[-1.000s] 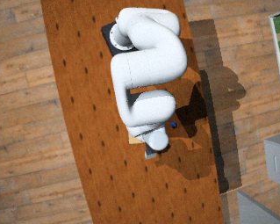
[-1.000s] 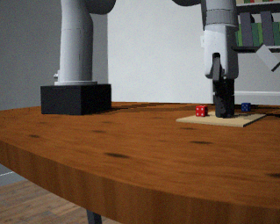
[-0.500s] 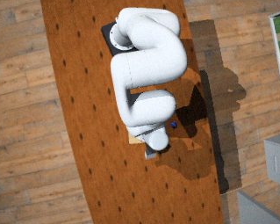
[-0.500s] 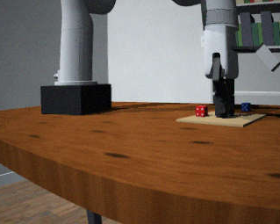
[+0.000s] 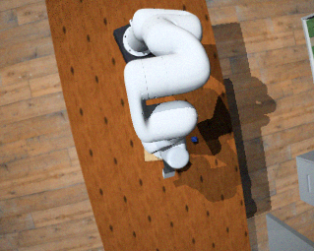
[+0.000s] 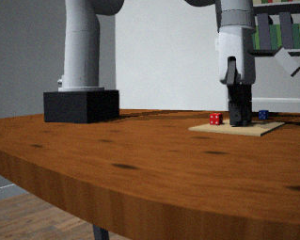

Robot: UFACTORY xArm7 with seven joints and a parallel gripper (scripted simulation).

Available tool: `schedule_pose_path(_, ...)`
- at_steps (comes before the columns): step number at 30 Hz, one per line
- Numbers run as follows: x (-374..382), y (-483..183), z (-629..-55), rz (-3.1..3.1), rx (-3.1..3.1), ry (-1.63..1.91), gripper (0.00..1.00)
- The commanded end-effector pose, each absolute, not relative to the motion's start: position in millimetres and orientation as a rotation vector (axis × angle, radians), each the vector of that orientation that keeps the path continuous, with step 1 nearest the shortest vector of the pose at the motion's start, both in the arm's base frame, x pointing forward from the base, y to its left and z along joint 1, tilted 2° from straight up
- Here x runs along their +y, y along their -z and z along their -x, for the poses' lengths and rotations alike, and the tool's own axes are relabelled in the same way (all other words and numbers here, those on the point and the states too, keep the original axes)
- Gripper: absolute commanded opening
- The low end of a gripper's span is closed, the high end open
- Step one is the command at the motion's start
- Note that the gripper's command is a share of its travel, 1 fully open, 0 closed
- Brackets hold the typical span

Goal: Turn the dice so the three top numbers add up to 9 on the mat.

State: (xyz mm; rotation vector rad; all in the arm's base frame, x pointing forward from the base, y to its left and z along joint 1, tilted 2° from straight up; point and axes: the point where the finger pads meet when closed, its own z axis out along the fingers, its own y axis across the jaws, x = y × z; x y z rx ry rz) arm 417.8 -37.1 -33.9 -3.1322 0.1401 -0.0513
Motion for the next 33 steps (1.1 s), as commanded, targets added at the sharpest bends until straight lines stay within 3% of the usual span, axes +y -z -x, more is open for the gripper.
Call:
schedule_pose_path(1,-37,33,-419,3.133,0.14,0.057,0.36)
schedule_pose_path(12,-37,25,-419,3.133,0.14,0.057,0.36)
schedule_pose_path(33,-38,-55,-416,3.133,0.14,0.057,0.36)
